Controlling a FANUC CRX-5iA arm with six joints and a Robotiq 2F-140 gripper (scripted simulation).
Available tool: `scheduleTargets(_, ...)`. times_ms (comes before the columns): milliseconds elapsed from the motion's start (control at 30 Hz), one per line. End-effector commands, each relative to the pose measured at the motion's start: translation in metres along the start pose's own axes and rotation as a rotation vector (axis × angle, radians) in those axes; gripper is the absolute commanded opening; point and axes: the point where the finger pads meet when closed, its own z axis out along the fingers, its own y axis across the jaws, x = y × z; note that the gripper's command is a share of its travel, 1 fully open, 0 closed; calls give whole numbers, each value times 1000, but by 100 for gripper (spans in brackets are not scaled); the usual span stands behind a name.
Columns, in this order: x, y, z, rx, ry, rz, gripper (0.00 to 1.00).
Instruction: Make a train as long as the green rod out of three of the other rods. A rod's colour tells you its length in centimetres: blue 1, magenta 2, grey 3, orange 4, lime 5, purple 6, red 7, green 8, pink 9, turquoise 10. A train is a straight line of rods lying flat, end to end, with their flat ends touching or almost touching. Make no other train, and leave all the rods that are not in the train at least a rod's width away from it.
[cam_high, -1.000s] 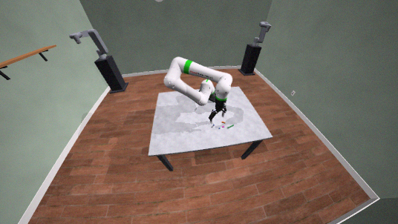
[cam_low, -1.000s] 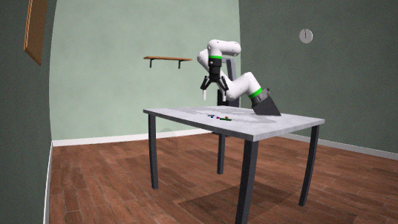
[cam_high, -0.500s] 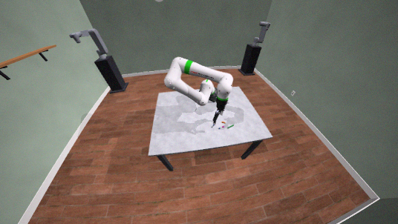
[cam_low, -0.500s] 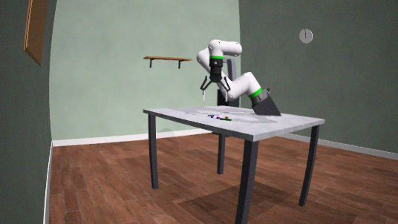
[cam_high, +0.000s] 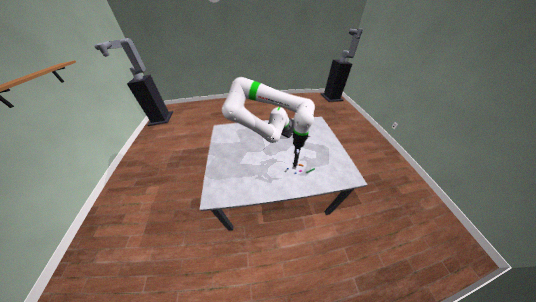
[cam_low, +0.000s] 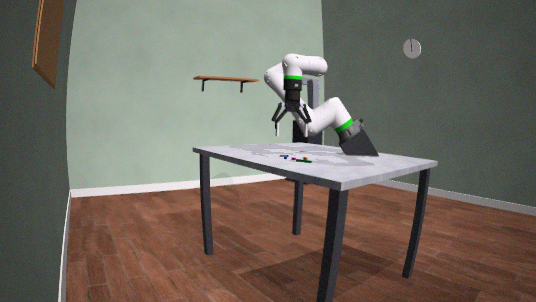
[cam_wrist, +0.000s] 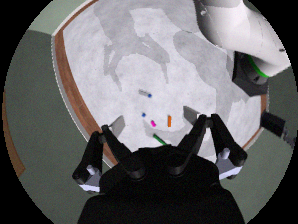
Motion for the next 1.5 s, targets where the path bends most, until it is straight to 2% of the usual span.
scheduleTargets(0, -4, 2, 1, -9, -5, -167, 100)
scheduleTargets(233, -8, 5, 1, -8, -6, -362, 100)
scheduleTargets(300, -8, 5, 1, -8, -6, -362, 100)
scheduleTargets(333, -10, 6, 2, -8, -6, -445, 100)
scheduleTargets(800, -19, 12, 3, -7, -9, -824, 100)
scheduleTargets(867, -19, 12, 3, -7, -9, -824, 100)
scheduleTargets(900, -20, 13, 4, -6, -9, -907, 100)
scheduleTargets(1367, -29, 19, 5, -4, -11, -1286, 100)
scheduleTargets(1433, -29, 19, 5, -4, -11, -1286, 100)
scheduleTargets(1467, -31, 20, 6, -4, -11, -1369, 100)
